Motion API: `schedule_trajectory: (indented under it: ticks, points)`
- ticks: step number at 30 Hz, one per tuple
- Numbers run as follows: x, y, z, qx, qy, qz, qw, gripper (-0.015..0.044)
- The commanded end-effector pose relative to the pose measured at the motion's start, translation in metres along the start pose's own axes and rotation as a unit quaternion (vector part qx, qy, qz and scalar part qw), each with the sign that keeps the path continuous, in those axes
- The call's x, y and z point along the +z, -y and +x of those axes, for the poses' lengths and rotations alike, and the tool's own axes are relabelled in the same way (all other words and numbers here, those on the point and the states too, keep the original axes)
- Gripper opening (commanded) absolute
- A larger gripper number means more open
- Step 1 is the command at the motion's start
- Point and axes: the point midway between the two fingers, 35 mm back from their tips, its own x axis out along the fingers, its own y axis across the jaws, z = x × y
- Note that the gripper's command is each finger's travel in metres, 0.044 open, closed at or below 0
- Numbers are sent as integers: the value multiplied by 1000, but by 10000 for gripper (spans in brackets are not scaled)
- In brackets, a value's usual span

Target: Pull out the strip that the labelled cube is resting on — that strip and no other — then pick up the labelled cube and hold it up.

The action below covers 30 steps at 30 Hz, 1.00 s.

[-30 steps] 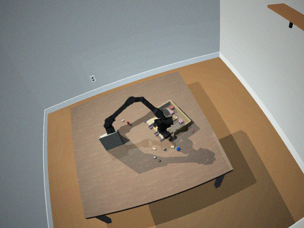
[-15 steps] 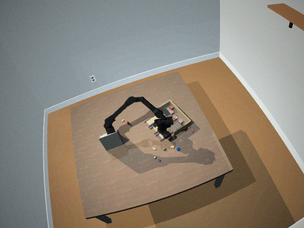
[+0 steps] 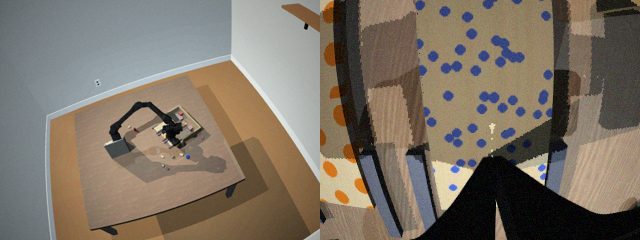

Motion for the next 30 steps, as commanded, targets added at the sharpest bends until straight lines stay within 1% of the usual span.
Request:
schedule_trajectory:
  ticks: [1, 30]
  points:
    - [0, 0, 3, 2, 0, 1, 1000, 0]
    - [11, 1, 6, 2, 0, 1, 1000, 0]
